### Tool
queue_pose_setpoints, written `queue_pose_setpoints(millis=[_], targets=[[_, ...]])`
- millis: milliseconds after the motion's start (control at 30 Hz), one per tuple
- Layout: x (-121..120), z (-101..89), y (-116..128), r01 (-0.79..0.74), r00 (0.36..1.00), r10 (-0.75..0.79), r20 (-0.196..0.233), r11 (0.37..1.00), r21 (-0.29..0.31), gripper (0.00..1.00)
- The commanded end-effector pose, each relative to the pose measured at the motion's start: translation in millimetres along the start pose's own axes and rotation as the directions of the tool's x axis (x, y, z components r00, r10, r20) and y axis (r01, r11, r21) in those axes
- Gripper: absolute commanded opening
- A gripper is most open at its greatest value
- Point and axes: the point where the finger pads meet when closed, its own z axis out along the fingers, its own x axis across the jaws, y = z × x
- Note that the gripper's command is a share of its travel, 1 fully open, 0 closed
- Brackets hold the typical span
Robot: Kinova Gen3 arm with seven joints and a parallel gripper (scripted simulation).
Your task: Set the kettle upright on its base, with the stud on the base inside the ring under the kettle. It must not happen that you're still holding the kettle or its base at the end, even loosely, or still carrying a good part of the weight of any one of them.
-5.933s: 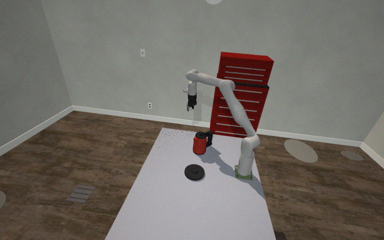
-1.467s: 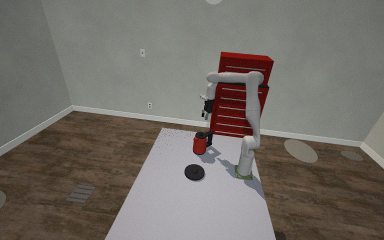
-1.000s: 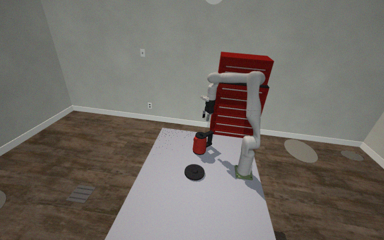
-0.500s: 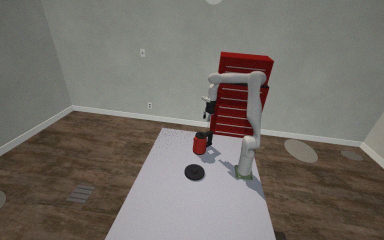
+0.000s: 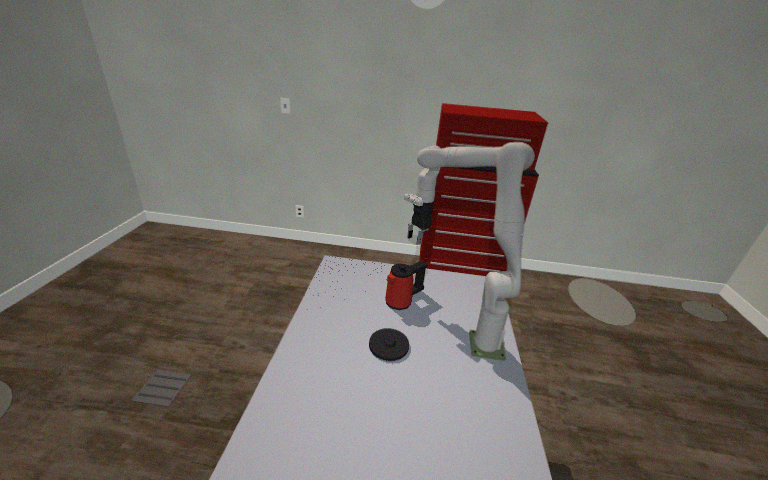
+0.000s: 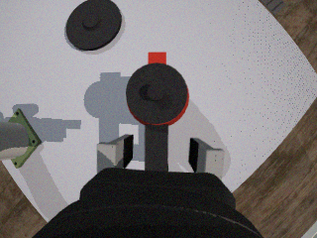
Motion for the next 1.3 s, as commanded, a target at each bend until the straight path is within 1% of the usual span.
queue_pose_setpoints(millis=[0, 1267], targets=[[-1.2, -0.8, 0.6, 0.004, 1.0, -0.004, -0.002, 1.0, -0.002, 1.0], [-8.4, 0.3, 0.5, 0.042, 0.999, -0.042, 0.0, 0.999, -0.005, 1.0]])
